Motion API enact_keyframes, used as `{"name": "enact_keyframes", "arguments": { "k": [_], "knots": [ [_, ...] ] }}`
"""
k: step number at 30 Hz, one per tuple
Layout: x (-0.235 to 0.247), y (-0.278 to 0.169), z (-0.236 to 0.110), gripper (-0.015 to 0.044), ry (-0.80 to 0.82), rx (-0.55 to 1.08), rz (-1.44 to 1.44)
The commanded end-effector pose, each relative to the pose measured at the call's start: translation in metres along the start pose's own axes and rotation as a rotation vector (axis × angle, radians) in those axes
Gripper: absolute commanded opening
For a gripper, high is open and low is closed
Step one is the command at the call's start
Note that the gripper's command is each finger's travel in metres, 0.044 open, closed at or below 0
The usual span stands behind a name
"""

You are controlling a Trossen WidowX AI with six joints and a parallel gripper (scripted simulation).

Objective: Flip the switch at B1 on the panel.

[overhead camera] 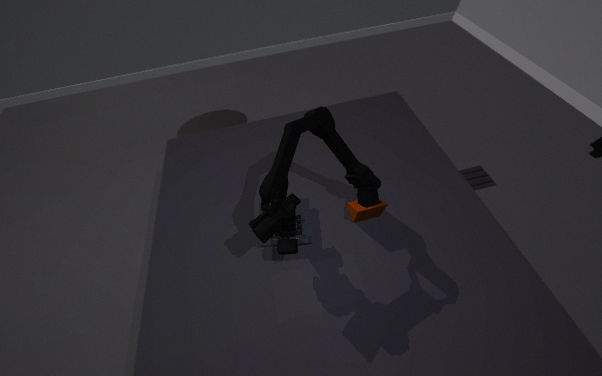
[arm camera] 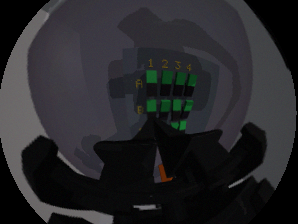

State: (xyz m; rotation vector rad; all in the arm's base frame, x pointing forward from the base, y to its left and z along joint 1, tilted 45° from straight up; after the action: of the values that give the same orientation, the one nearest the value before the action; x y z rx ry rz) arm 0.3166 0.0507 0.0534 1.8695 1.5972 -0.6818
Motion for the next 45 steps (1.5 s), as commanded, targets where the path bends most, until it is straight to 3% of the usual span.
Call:
{"name": "enact_keyframes", "arguments": {
  "k": [1,30,37,45],
  "knots": [
    [0.000,0.000,0.001,0.0000,-0.005,-0.004,-0.003],
    [0.000,0.000,0.005,0.0000,-0.005,-0.005,-0.003],
    [0.000,0.005,-0.058,0.0000,0.001,0.021,-0.004],
    [-0.031,0.010,-0.067,0.0000,0.000,0.022,-0.004]
  ]
}}
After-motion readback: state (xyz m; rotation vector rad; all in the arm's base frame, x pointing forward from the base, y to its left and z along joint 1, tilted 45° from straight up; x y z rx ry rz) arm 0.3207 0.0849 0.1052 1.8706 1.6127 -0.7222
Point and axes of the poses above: the point midway between the two fingers, 35 mm back from their tips, its own z axis out along the fingers, its own x axis across the jaws, y = z × x, the point moved 8 cm from there along -z, back along the fingers, and after that the axes turned 8 degrees about -z, right-handed, at the moved point
